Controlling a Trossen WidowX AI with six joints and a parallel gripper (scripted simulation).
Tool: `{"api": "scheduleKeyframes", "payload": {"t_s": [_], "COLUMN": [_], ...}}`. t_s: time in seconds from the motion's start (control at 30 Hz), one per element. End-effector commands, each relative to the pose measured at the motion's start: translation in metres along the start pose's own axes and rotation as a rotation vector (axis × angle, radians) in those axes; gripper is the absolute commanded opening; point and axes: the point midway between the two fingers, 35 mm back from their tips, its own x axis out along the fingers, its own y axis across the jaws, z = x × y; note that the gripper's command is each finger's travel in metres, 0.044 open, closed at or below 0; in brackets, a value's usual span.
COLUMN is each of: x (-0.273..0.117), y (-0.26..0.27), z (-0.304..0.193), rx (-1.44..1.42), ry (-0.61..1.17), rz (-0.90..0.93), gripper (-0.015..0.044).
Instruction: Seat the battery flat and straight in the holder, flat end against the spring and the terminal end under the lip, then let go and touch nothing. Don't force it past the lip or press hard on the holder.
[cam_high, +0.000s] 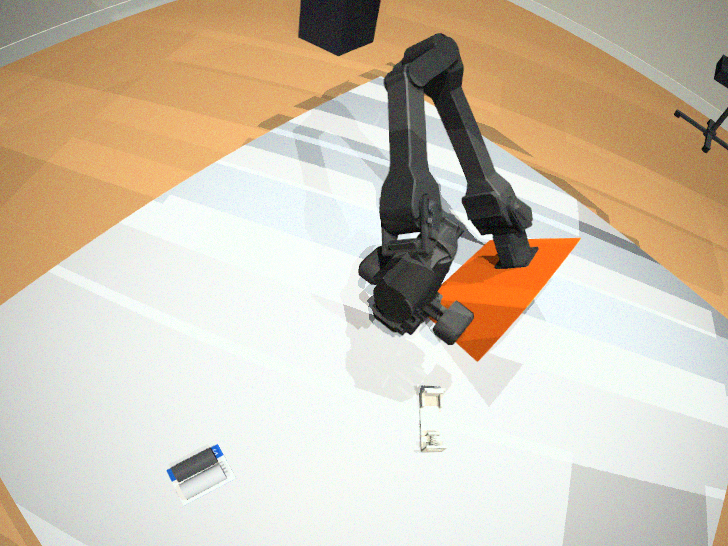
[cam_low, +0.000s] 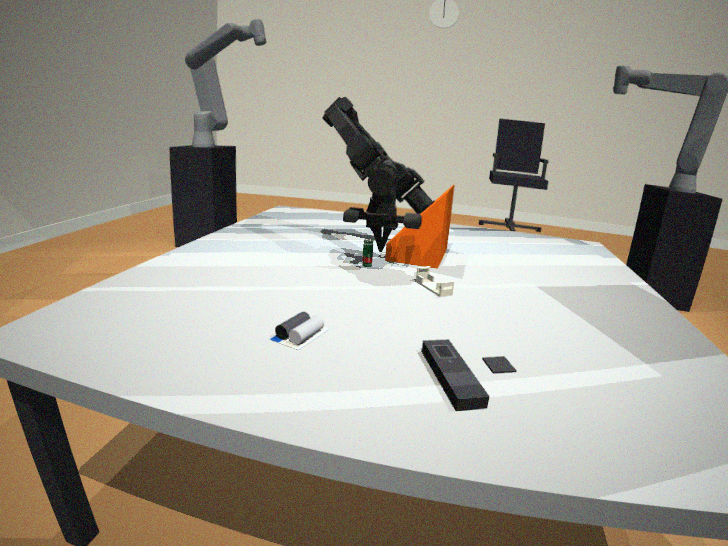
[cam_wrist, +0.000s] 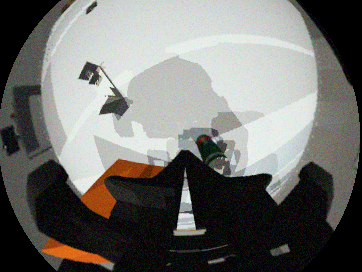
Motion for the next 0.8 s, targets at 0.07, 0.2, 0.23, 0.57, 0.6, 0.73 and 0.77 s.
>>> {"api": "scheduleKeyframes", "payload": {"t_s": [0.07,0.2,0.23,0.57,0.6,0.73,0.77], "x": [0.000,-0.001,-0.001,-0.001,-0.001,-0.001,-0.001], "y": [-0.011,-0.017,-0.019,-0.034,-0.036,-0.042,-0.043], "z": [0.002,0.002,0.002,0.002,0.002,0.001,0.001], "rx": [0.005,0.005,0.005,0.005,0.005,0.005,0.005], "ry": [-0.005,-0.005,-0.005,-0.005,-0.005,-0.005,-0.005], "rz": [-0.005,-0.004,-0.004,-0.006,-0.006,-0.007,-0.008], "gripper": [0.0000,0.0000,0.0000,0.0000,0.0000,0.0000,0.0000]}}
